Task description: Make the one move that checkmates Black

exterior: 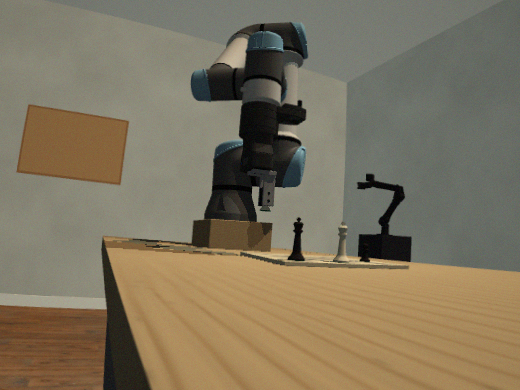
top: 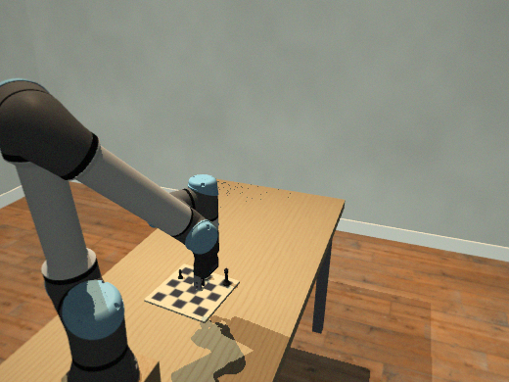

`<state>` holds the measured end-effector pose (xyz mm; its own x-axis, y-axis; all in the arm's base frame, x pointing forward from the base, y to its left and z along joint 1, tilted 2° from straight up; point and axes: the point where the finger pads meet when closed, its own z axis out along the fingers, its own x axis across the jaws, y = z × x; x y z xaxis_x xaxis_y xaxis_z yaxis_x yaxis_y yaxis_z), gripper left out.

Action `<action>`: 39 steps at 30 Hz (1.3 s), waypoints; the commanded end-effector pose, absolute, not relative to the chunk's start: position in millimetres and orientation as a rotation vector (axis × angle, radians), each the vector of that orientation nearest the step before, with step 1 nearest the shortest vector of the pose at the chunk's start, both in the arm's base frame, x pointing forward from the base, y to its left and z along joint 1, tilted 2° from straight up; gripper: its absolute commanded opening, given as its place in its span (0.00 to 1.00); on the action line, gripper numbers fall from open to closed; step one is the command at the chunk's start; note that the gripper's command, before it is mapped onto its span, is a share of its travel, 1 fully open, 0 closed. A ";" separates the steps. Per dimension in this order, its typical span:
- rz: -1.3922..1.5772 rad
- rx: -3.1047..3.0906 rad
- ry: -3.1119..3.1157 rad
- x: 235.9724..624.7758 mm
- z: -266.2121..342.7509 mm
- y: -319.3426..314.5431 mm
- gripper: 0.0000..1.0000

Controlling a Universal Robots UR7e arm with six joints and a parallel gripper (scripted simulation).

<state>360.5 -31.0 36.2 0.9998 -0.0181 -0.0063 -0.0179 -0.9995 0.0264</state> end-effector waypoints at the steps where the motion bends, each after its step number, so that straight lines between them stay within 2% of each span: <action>1: -0.011 3.115 -0.028 360.3 25.2 -31.2 0.00; 16: -0.011 3.115 -0.028 360.0 -34.1 -32.8 0.00; 39: -0.011 3.115 -0.028 360.0 -39.8 -32.9 0.00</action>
